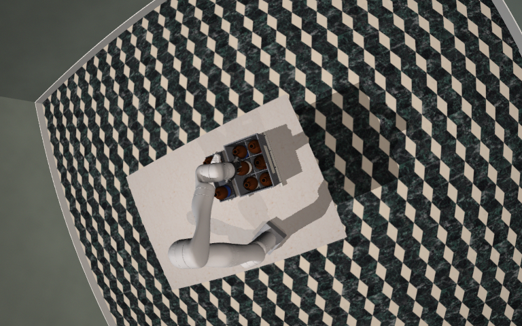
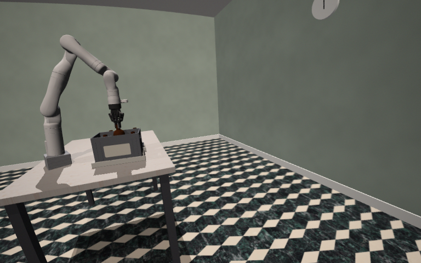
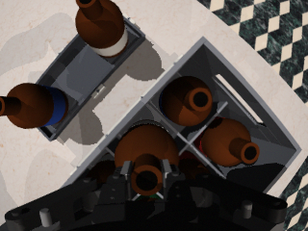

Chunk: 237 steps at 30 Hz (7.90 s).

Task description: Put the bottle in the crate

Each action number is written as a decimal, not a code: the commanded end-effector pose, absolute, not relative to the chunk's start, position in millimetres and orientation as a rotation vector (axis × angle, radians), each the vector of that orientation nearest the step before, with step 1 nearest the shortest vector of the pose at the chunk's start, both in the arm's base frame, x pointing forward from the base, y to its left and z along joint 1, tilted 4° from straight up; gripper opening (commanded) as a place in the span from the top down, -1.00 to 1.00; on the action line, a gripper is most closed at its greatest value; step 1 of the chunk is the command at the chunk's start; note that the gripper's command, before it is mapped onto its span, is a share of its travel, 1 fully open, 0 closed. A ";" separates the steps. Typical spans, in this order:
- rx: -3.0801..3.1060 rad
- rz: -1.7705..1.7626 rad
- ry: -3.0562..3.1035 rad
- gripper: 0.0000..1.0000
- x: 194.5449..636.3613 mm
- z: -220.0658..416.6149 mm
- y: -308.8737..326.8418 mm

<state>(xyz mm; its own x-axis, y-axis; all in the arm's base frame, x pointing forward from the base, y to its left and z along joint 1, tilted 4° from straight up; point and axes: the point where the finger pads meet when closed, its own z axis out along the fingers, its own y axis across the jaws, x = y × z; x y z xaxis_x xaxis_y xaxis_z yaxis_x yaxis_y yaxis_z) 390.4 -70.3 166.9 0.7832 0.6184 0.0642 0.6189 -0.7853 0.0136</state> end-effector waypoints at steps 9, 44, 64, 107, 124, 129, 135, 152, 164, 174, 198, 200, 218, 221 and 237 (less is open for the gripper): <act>-2.959 -0.105 -1.027 1.00 390.8 167.5 -70.4; -2.959 -0.105 -1.027 1.00 391.3 159.5 -70.1; -2.959 -0.105 -1.027 1.00 392.4 141.0 -69.6; -2.959 -0.105 -1.027 1.00 393.2 127.6 -69.2; -2.959 -0.105 -1.027 1.00 393.2 127.6 -69.2; -2.959 -0.105 -1.027 1.00 393.2 127.6 -69.2; -2.959 -0.105 -1.027 1.00 393.2 127.4 -69.2; -2.959 -0.105 -1.027 1.00 393.4 124.0 -69.1; -2.959 -0.105 -1.027 1.00 393.8 118.6 -68.9; -2.959 -0.105 -1.027 1.00 394.0 114.8 -68.8; -2.959 -0.105 -1.027 1.00 394.4 108.8 -68.7; -2.959 -0.105 -1.027 1.00 394.4 108.8 -68.7; -2.959 -0.105 -1.027 1.00 394.4 108.6 -68.7; -2.959 -0.105 -1.027 1.00 394.4 108.6 -68.7; -2.959 -0.105 -1.027 1.00 394.4 108.6 -68.7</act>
